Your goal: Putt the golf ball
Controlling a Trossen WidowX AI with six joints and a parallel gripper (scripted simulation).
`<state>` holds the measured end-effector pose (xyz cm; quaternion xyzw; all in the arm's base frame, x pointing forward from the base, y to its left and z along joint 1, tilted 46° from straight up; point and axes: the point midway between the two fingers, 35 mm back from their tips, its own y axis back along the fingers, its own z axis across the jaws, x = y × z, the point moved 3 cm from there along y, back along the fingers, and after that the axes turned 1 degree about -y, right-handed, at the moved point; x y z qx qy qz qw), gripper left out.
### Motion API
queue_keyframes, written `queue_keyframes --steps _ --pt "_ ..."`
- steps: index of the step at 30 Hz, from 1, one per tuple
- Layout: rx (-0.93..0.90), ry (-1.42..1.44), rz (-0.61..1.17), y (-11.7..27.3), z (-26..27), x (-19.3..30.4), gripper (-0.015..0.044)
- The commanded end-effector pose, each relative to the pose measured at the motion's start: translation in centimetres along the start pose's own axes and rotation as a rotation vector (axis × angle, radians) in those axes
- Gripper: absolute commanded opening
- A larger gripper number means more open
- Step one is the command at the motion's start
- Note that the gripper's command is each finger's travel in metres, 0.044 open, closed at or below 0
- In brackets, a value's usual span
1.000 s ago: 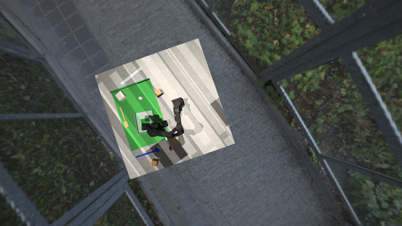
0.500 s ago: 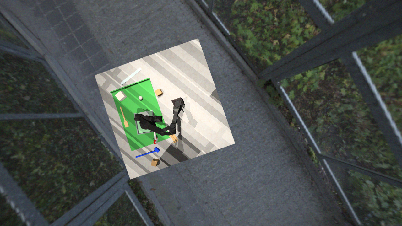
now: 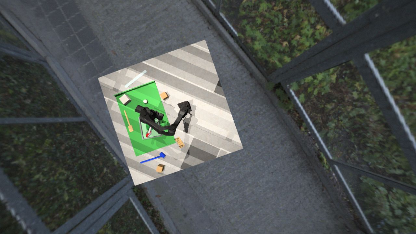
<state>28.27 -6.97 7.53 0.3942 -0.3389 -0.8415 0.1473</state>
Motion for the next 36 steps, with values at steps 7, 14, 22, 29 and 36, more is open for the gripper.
queue_keyframes --steps 7,14,22,29,36 --pt "0.021 -0.305 0.026 0.8 -4.0 6.3 0.0000" --pt "0.027 -0.500 0.040 1.0 -5.9 10.8 0.0000" --pt "0.027 -0.717 0.054 0.9 -7.2 16.5 0.0000" --pt "0.018 -0.906 0.060 0.3 -7.7 21.4 0.0000" --pt "0.011 -0.974 0.061 -0.1 -7.7 23.0 0.0000"
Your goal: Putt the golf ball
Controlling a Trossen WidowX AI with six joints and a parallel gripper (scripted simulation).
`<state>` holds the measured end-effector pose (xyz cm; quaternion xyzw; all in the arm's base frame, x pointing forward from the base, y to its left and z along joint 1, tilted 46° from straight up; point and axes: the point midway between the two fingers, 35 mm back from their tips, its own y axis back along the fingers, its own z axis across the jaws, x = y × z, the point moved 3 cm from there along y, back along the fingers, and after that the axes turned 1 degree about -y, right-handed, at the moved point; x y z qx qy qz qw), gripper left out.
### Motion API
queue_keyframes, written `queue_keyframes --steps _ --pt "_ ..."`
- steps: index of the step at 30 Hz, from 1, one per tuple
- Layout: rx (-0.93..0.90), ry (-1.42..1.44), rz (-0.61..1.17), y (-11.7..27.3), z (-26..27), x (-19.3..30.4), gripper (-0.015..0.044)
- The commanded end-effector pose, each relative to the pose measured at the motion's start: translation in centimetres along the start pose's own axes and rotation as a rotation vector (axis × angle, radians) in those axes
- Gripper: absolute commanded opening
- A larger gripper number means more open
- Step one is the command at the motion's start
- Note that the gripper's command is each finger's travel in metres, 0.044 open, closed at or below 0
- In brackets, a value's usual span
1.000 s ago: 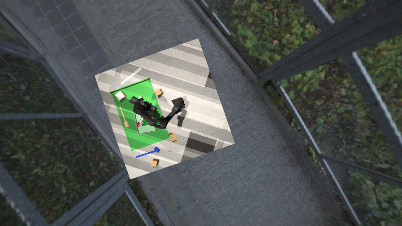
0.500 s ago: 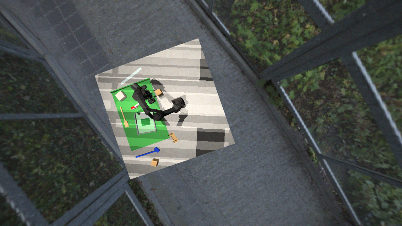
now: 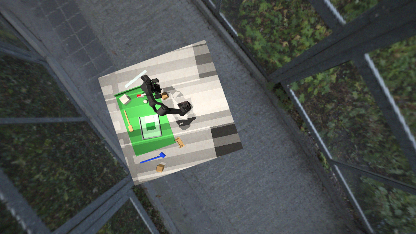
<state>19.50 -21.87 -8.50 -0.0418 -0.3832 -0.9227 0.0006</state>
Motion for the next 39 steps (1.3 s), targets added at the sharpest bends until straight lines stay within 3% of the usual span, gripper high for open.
queue_keyframes --steps 1,12,39 --pt "0.002 -0.029 -0.003 -0.1 -0.7 0.2 0.0000" --pt "0.001 -0.029 -0.003 -4.0 -0.7 0.2 0.0000" --pt "0.000 -0.028 -0.003 -7.1 -0.6 0.1 0.0000"
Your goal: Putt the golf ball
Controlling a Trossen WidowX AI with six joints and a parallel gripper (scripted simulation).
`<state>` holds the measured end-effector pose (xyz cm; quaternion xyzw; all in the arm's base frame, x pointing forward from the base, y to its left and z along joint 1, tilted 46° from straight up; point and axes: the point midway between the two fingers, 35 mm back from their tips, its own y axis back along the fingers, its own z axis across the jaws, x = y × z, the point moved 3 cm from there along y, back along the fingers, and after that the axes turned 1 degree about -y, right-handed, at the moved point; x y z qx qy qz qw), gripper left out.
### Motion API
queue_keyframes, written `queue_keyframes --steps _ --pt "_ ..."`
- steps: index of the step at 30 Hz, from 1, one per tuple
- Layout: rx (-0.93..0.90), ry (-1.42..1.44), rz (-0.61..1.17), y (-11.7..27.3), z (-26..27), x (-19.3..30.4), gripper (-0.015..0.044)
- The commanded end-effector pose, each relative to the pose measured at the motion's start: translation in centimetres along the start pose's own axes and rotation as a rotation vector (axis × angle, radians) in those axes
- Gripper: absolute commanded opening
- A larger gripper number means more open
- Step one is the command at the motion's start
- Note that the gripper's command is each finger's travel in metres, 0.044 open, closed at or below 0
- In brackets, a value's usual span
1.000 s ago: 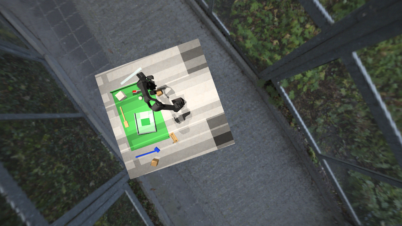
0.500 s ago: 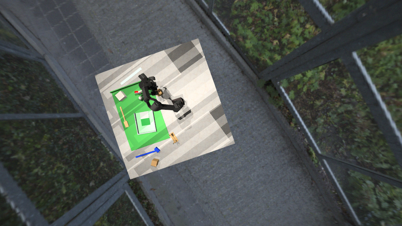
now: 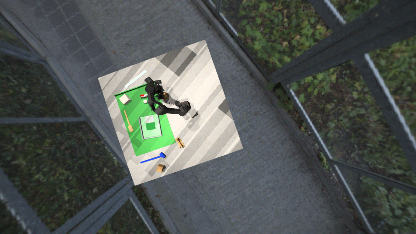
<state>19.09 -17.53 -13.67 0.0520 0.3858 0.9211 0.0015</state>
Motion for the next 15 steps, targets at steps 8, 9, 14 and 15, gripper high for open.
queue_keyframes --steps 8,9,14,15 --pt "-0.001 0.000 0.000 -0.09 0.00 0.02 0.0000" --pt "-0.001 0.000 0.000 -0.09 0.00 0.02 0.0000" --pt "-0.001 -0.002 -0.001 -0.13 -0.66 -0.01 0.0000" --pt "-0.001 -0.003 -0.002 -0.15 -0.95 -0.02 0.0000"
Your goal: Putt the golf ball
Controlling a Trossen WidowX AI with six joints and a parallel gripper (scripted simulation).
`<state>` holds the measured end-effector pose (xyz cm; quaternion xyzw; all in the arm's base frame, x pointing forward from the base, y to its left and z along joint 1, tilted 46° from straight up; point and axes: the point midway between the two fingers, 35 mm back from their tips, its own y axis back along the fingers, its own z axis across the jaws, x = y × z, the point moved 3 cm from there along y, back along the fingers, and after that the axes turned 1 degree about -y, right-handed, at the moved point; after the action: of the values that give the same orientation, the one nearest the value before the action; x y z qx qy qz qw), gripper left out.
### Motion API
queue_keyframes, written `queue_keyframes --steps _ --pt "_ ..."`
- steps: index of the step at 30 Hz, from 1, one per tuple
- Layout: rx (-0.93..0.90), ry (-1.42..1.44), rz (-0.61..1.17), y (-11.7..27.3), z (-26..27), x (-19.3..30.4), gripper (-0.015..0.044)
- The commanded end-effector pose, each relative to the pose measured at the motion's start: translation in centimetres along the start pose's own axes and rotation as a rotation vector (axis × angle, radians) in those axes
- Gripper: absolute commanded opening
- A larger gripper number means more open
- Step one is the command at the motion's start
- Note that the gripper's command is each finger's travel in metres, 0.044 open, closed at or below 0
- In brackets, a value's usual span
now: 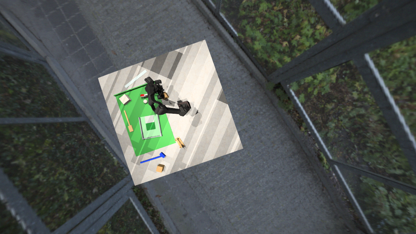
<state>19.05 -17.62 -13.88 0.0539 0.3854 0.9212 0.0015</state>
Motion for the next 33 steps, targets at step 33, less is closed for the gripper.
queue_keyframes --steps 33 --pt "-0.013 -0.005 -0.007 -0.1 11.0 0.0 0.0000"
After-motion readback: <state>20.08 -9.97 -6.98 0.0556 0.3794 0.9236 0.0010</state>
